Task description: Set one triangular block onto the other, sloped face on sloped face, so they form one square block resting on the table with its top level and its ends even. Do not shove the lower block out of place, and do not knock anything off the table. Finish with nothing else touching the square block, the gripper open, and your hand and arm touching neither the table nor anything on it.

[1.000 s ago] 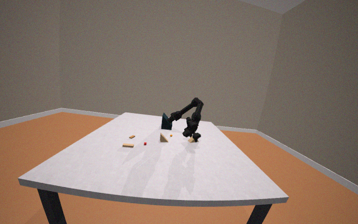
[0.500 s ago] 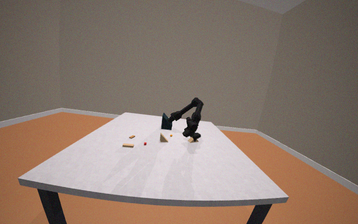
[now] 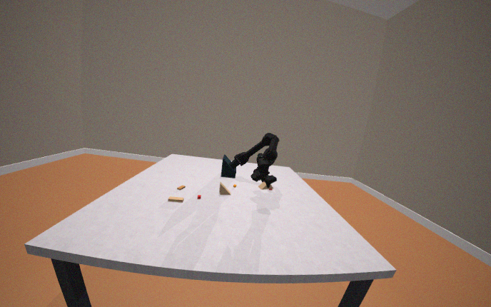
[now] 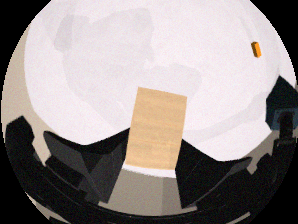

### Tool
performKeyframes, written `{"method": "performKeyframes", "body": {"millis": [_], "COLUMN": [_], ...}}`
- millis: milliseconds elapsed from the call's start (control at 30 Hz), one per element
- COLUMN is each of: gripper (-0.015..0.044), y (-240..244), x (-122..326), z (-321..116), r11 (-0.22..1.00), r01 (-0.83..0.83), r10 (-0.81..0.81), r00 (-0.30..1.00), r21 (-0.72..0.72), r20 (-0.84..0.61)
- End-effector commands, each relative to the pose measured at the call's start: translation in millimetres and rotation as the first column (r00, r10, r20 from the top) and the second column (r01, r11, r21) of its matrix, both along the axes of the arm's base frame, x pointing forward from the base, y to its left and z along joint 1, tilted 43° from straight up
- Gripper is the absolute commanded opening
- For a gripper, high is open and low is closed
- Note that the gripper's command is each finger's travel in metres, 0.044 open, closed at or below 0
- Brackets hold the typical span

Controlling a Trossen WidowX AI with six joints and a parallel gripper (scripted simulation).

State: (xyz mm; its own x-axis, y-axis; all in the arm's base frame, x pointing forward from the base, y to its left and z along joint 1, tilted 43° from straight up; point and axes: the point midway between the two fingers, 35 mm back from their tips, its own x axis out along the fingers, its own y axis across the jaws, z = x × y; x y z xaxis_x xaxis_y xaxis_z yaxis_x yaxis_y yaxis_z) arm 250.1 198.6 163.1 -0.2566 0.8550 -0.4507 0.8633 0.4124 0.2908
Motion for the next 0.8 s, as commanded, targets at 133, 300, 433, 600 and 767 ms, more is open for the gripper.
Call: {"method": "performKeyframes", "body": {"millis": [133,300,433,600,767], "gripper": [0.0000,0.0000,0.0000,0.0000,0.0000], "y": [-23,-36,-34,-30,-27], "x": [1,0,1,-7,-13], "z": [25,41,39,36,34], "r11": [1.000,1.000,1.000,0.990,0.955], "r01": [-0.003,-0.004,0.002,-0.017,-0.005], "r10": [0.003,0.004,-0.002,0.016,0.004], "r00": [1.000,1.000,1.000,1.000,1.000], "r21": [-0.001,0.006,0.003,-0.138,-0.295], "r20": [-0.003,-0.006,-0.001,-0.013,-0.005]}}
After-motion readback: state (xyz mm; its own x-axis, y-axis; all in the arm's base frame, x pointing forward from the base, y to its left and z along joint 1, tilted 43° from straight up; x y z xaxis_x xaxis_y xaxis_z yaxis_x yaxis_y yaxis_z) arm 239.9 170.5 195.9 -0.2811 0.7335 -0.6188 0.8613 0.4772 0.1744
